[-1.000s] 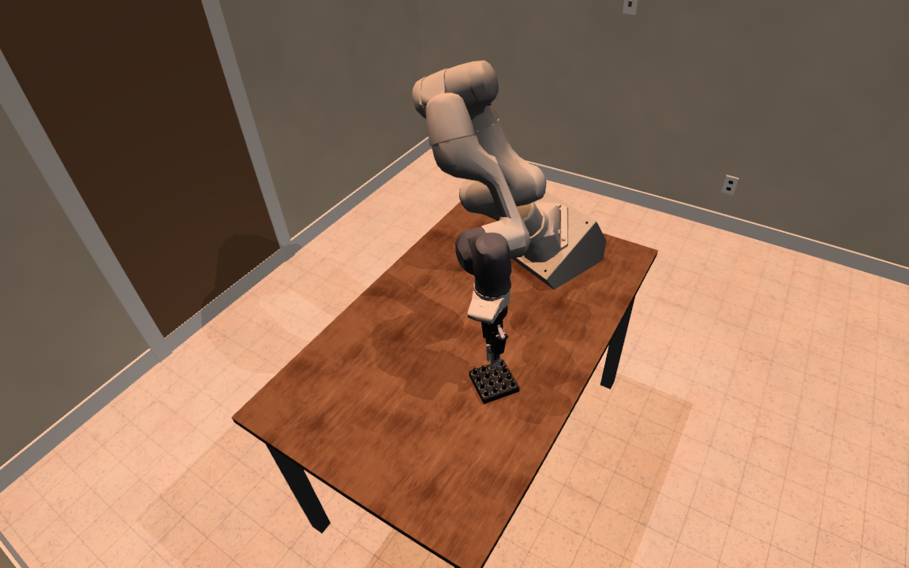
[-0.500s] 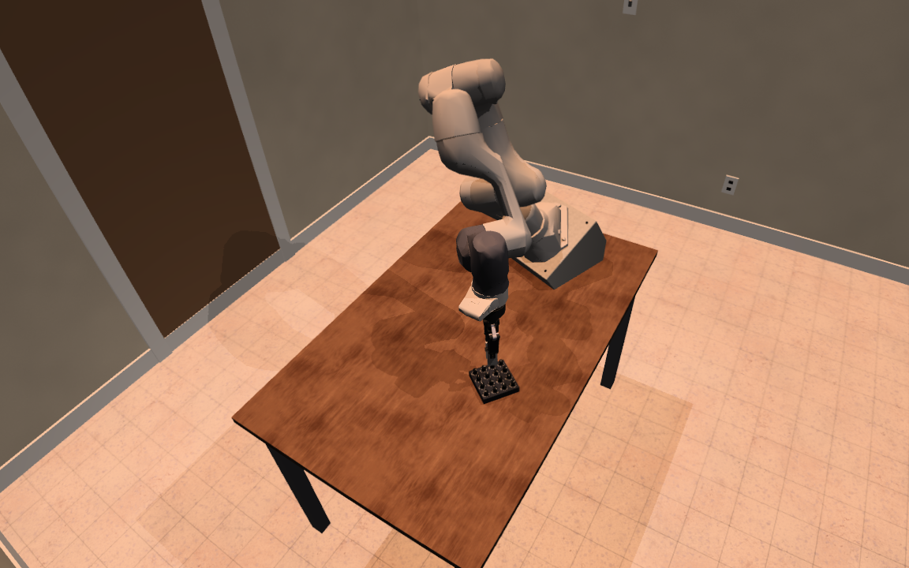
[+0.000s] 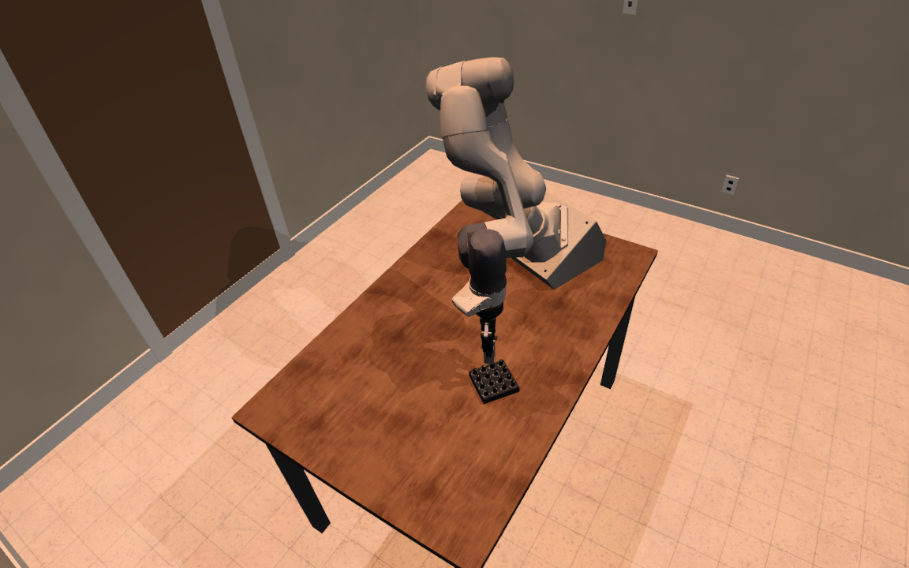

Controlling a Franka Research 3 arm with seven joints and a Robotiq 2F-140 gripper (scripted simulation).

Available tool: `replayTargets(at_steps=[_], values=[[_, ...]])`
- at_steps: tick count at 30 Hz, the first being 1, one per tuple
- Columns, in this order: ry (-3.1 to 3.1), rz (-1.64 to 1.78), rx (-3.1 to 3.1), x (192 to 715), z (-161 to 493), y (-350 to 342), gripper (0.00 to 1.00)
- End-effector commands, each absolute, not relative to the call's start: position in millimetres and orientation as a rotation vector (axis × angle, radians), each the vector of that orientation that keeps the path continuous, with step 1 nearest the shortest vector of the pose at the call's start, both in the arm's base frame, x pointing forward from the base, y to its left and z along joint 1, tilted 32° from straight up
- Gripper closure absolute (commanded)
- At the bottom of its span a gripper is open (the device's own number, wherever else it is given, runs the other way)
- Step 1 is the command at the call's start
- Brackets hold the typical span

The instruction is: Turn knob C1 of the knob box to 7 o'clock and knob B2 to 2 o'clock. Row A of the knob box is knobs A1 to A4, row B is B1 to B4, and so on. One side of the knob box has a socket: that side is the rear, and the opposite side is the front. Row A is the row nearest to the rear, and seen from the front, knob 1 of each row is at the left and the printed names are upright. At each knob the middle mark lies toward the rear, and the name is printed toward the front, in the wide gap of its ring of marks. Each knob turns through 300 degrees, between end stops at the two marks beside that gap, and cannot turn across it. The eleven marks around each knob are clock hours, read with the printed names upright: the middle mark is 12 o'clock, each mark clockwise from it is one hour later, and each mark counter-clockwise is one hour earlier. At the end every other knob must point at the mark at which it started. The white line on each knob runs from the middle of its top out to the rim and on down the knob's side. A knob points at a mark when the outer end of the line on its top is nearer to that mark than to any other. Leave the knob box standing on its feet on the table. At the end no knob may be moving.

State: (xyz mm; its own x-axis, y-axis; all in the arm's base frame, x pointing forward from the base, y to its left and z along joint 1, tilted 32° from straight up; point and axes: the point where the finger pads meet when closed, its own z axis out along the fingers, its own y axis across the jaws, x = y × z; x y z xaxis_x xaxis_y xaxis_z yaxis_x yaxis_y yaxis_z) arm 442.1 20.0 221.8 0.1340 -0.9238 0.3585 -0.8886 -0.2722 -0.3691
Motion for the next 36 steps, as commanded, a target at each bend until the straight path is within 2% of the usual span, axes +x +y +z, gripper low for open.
replayTargets(at_steps=[1,36], values=[[1.981,-0.807,-2.154,442,223,21,0.88],[2.432,-0.689,-1.369,438,231,10,0.88]])
